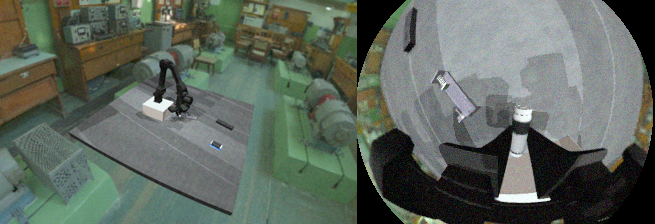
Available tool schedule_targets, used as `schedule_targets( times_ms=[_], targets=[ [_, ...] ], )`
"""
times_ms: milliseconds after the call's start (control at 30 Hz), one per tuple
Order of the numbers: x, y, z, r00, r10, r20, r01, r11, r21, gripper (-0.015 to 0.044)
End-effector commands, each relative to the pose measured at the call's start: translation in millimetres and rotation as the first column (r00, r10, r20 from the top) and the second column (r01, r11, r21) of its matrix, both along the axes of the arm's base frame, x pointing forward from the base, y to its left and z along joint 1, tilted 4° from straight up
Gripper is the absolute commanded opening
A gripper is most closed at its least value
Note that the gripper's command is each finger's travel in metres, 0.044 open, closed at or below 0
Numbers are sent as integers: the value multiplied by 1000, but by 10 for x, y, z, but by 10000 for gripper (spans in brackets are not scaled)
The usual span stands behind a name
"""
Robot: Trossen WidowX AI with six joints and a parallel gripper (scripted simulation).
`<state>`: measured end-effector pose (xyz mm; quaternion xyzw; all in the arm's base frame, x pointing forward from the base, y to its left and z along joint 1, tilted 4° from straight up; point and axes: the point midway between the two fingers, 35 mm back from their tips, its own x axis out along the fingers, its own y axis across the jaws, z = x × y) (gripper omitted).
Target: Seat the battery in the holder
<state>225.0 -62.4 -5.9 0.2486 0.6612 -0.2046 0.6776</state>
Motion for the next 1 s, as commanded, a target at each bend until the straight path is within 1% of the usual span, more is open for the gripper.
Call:
schedule_targets(
  times_ms=[0, 267, 567, 767, 967],
  targets=[
    [96, 39, 79, 998, 60, 10, -60, 998, -1, 63],
    [583, 316, 260, 929, 369, 32, -369, 929, -23, 63],
    [1006, 721, 427, 762, 646, 47, -645, 763, -45, 63],
    [1032, 753, 433, 746, 664, 47, -662, 748, -45, 63],
    [1022, 759, 305, 747, 665, -16, -665, 747, 5, 63]
  ],
)
